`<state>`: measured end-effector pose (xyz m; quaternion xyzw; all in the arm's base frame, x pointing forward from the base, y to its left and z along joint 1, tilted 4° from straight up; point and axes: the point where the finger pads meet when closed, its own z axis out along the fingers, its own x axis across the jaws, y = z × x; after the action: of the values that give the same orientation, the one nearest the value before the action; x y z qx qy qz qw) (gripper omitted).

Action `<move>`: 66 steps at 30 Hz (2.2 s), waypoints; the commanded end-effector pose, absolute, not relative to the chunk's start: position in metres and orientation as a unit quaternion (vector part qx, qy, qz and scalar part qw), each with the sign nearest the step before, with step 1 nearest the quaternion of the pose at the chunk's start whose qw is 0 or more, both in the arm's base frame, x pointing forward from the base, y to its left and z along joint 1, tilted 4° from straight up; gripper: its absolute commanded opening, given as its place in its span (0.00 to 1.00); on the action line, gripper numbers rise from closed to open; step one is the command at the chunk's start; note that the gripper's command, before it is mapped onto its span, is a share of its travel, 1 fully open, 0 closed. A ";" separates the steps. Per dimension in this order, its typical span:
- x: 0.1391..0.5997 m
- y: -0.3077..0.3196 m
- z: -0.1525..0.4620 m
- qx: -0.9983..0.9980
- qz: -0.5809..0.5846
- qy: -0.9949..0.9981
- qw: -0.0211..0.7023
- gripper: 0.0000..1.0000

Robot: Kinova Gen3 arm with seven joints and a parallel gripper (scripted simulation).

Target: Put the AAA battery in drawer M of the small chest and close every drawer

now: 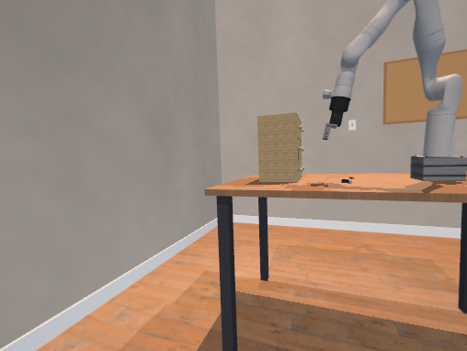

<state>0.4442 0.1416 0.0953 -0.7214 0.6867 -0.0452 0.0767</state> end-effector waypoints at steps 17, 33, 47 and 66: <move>0.449 0.143 0.084 -0.717 -0.081 0.683 0.115 1.00; 0.454 0.143 0.075 -0.711 -0.112 0.679 0.147 1.00; 0.458 0.143 0.068 -0.706 -0.134 0.675 0.168 1.00; 0.464 0.143 0.059 -0.697 -0.168 0.667 0.203 1.00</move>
<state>0.4664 0.1474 0.0646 -0.6974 0.6658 -0.1668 0.2060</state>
